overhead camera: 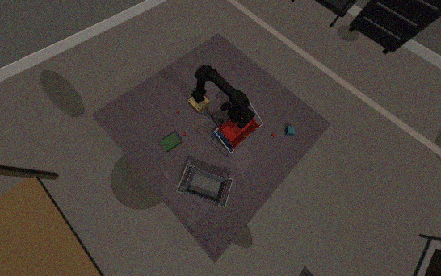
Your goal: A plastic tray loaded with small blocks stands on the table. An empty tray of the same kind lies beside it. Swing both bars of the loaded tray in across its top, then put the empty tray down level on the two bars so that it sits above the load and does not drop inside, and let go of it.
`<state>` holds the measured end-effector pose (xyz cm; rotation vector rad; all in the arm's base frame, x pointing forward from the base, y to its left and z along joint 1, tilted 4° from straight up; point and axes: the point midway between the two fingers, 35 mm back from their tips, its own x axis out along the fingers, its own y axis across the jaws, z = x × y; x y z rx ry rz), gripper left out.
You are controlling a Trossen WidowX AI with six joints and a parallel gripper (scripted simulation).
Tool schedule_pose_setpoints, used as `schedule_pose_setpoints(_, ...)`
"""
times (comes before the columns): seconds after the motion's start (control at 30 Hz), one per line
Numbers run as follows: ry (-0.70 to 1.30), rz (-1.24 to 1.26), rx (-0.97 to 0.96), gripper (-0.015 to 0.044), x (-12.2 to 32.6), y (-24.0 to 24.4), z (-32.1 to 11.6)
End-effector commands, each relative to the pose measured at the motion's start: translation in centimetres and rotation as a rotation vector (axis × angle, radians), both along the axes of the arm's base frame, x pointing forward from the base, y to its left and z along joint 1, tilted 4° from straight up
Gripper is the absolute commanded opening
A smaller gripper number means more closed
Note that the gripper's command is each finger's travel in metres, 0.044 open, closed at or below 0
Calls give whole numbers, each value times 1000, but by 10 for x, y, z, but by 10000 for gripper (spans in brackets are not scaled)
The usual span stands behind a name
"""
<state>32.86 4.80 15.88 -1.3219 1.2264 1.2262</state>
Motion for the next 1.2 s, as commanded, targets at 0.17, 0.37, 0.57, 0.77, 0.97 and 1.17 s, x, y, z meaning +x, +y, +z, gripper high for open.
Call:
schedule_pose_setpoints(0.17,-24,0,3,0,3,0,-7)
schedule_pose_setpoints(0.37,-24,0,3,0,3,-1,-16)
schedule_pose_setpoints(0.57,-24,0,3,0,3,-2,-25)
schedule_pose_setpoints(0.77,-24,0,3,0,3,-2,-34)
schedule_pose_setpoints(0.97,-24,0,3,0,2,-3,-42)
schedule_pose_setpoints(1.17,-23,0,3,0,0,-3,-47)
